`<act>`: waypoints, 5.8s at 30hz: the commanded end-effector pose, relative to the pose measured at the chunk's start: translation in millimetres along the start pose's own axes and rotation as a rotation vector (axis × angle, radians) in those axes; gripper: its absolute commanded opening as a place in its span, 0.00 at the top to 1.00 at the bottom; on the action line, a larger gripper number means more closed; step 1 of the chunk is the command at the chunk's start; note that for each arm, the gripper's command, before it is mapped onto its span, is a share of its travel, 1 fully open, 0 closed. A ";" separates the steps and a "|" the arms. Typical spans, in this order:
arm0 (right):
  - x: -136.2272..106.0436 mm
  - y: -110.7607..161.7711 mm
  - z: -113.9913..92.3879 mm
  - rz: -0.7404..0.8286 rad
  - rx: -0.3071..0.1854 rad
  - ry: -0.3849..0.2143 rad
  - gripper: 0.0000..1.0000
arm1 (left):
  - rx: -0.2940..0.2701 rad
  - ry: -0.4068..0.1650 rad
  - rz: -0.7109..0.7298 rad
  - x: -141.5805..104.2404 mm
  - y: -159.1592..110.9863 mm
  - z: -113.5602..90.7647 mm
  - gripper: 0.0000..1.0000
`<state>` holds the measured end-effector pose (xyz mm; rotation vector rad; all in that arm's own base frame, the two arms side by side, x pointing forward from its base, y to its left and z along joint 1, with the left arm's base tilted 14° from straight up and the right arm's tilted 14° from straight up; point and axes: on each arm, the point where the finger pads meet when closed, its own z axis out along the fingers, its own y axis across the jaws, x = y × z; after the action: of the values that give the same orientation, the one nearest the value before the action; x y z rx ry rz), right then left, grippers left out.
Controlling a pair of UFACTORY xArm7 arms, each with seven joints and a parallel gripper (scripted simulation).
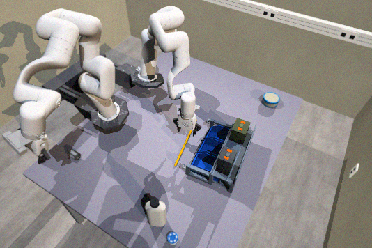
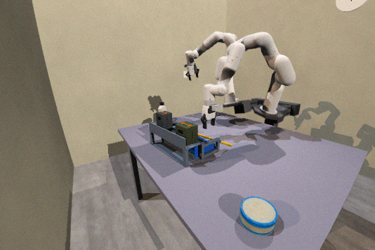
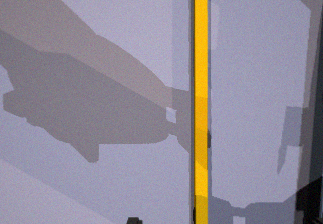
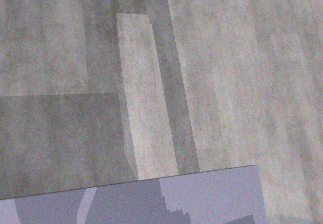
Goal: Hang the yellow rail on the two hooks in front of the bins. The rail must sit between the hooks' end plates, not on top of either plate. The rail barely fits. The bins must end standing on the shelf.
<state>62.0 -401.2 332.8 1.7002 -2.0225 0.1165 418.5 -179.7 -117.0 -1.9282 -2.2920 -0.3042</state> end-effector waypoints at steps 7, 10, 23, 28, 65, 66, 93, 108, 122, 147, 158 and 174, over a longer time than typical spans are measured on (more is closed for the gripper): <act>4.6 36.9 4.2 -0.041 0.117 -0.105 0.00 | -0.003 -0.003 0.000 -1.5 1.3 -1.7 0.00; 5.0 49.1 6.1 -0.055 0.164 -0.133 0.00 | -0.003 -0.003 0.000 -1.5 1.3 -1.7 0.00; 5.1 74.3 10.0 -0.089 0.274 -0.178 0.00 | -0.003 -0.003 0.000 -1.5 1.3 -1.7 0.00; 5.1 77.8 10.5 -0.094 0.291 -0.182 0.00 | -0.003 -0.003 0.000 -1.5 1.3 -1.7 0.00; 5.1 78.4 10.6 -0.095 0.294 -0.183 0.00 | -0.003 -0.003 0.000 -1.5 1.3 -1.7 1.00; 5.1 78.4 10.6 -0.095 0.294 -0.183 0.00 | -0.003 -0.003 0.000 -1.5 1.3 -1.7 1.00; 5.1 78.4 10.6 -0.095 0.294 -0.183 0.00 | -0.003 -0.003 0.000 -1.0 0.6 19.5 0.61; 5.1 78.4 10.6 -0.095 0.294 -0.183 0.00 | -0.003 -0.003 0.000 -1.0 0.6 19.9 0.61; 5.1 78.4 10.6 -0.095 0.294 -0.183 0.00 | -0.003 -0.003 0.000 -1.1 0.7 28.6 0.61; 5.1 78.4 10.6 -0.095 0.294 -0.183 0.00 | -0.003 -0.003 0.000 -1.4 1.1 54.3 0.61; 5.1 78.4 10.6 -0.095 0.294 -0.183 0.00 | -0.003 -0.003 0.000 -1.5 1.2 61.0 0.61; 5.1 78.4 10.6 -0.095 0.294 -0.183 0.00 | -0.003 -0.003 0.000 -1.5 1.3 62.1 0.61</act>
<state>-15.8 -391.9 342.9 2.0528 -2.1373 0.2407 420.3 -164.6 -178.9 -1.9281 -2.2920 -0.3042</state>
